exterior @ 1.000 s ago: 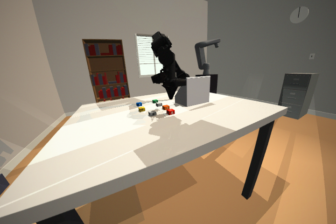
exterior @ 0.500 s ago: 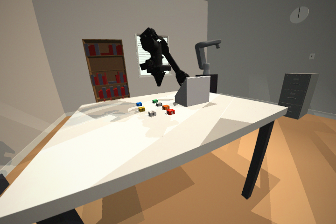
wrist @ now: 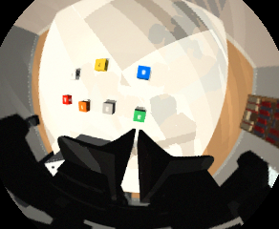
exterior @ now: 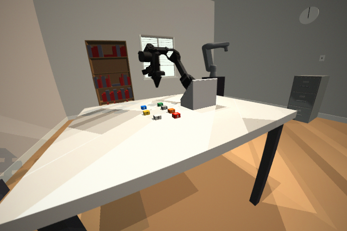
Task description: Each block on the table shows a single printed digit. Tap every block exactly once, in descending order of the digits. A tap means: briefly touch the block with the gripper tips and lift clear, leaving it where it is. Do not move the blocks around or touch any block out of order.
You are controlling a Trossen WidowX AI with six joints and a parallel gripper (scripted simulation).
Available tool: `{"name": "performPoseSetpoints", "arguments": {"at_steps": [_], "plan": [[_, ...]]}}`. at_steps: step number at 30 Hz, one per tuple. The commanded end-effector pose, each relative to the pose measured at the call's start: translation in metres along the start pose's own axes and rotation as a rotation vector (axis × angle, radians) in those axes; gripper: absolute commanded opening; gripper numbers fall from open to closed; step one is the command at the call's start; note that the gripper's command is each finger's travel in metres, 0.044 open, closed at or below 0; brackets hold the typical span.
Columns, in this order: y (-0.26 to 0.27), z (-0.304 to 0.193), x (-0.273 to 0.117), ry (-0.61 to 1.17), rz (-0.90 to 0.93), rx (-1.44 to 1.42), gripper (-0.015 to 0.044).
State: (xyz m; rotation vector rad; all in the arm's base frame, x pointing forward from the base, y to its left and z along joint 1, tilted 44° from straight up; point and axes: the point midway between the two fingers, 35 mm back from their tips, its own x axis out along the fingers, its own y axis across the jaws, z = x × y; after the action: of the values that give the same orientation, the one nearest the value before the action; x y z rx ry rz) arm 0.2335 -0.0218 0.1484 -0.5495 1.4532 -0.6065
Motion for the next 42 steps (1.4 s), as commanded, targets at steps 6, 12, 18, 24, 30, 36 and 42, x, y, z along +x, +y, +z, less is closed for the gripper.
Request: {"name": "performPoseSetpoints", "arguments": {"at_steps": [6,12,18,24,30,36,42], "plan": [[-0.01,-0.006,0.022,0.001,-0.008,-0.016,0.002],[-0.013,-0.008,0.083,0.001,-0.015,-0.014,0.002],[-0.013,-0.008,0.083,0.001,-0.015,-0.014,0.002],[-0.013,-0.008,0.092,0.0,-0.015,-0.014,0.002],[-0.013,-0.008,0.101,0.0,-0.015,-0.014,0.002],[-0.013,-0.008,0.111,0.0,-0.016,-0.014,0.002],[-0.014,-0.008,0.113,0.0,-0.017,-0.014,0.002]]}}
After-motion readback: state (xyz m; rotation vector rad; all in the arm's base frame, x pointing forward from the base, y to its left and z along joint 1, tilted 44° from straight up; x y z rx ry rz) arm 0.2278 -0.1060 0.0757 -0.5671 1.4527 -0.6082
